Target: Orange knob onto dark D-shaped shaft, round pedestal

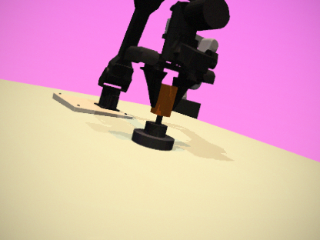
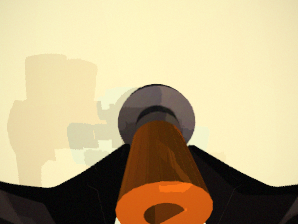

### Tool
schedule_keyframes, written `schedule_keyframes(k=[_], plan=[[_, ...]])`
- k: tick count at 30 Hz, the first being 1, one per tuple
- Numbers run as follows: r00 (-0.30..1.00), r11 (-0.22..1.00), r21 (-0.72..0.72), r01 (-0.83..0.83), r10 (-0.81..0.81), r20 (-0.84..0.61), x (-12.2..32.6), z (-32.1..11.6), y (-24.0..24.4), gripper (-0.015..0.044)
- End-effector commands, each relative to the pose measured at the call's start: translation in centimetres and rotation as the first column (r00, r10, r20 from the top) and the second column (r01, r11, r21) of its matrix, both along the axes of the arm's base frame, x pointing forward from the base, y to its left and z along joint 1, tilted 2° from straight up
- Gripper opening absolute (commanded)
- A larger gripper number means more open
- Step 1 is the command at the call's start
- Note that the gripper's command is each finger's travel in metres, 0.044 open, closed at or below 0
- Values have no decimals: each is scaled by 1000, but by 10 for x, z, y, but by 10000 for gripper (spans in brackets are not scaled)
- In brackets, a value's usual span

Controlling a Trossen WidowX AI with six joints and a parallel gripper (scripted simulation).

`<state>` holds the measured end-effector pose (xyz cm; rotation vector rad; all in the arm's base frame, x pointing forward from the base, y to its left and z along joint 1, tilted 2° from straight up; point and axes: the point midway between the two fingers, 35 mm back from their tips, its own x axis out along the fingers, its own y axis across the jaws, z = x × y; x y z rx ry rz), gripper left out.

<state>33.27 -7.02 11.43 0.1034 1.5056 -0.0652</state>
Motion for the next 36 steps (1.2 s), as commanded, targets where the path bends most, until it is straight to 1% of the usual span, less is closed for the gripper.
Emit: schedule_keyframes(k=[1, 31, 36], plan=[[1000, 1000, 1, 5, -5, 1, -1, -1, 0, 0], [1000, 1000, 0, -14, 14, 1, -3, -5, 0, 0], [998, 998, 5, 56, -56, -1, -3, -5, 0, 0]])
